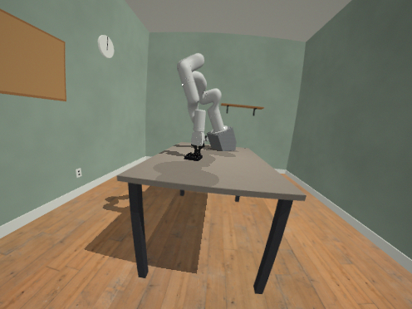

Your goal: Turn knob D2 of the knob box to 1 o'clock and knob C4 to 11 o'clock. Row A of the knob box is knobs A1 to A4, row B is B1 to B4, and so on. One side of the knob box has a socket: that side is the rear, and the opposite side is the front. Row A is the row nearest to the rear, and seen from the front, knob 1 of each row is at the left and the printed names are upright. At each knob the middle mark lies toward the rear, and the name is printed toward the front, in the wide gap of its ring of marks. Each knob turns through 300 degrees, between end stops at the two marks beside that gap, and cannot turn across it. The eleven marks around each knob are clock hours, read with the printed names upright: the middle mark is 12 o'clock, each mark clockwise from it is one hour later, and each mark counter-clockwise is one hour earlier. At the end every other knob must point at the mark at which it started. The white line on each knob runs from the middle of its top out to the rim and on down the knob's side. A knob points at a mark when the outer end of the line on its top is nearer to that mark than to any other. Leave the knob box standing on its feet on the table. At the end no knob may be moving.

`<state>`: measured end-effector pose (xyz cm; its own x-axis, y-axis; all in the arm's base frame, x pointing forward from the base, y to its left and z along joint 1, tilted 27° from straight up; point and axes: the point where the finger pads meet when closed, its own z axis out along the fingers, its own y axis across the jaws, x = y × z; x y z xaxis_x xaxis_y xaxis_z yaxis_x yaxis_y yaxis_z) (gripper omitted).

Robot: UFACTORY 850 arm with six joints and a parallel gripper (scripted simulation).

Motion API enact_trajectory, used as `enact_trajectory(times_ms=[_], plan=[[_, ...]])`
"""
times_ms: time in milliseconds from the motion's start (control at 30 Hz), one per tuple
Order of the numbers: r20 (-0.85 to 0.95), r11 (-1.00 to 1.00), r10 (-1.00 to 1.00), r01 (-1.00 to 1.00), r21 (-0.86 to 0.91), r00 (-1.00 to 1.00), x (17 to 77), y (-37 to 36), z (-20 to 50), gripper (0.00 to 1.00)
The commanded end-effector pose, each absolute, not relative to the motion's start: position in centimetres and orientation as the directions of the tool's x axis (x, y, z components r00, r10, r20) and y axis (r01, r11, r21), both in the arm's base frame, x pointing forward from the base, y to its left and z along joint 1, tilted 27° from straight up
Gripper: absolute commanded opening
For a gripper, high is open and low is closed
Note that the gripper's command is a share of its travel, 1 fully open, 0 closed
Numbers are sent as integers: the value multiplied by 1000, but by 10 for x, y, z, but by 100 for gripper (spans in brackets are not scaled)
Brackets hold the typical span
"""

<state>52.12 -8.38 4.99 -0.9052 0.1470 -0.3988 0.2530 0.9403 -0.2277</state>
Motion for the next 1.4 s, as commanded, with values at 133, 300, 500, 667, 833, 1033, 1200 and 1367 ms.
enact_trajectory(times_ms=[133, 300, 500, 667, 833, 1033, 1200, 1367], plan=[[-400, 940, 147, 253, -227, -905, 522, -84, 50, 19], [-400, 940, 147, 253, -227, -905, 522, -84, 50, 19], [-400, 940, 147, 253, -227, -905, 522, -84, 50, 19], [-400, 940, 147, 253, -227, -905, 522, -84, 50, 19], [-400, 940, 147, 253, -227, -905, 522, -84, 50, 8], [-400, 940, 147, 253, -227, -905, 522, -84, 50, 8], [-400, 940, 147, 253, -227, -905, 522, -84, 50, 8], [-400, 940, 147, 253, -227, -905, 522, -84, 50, 8]])
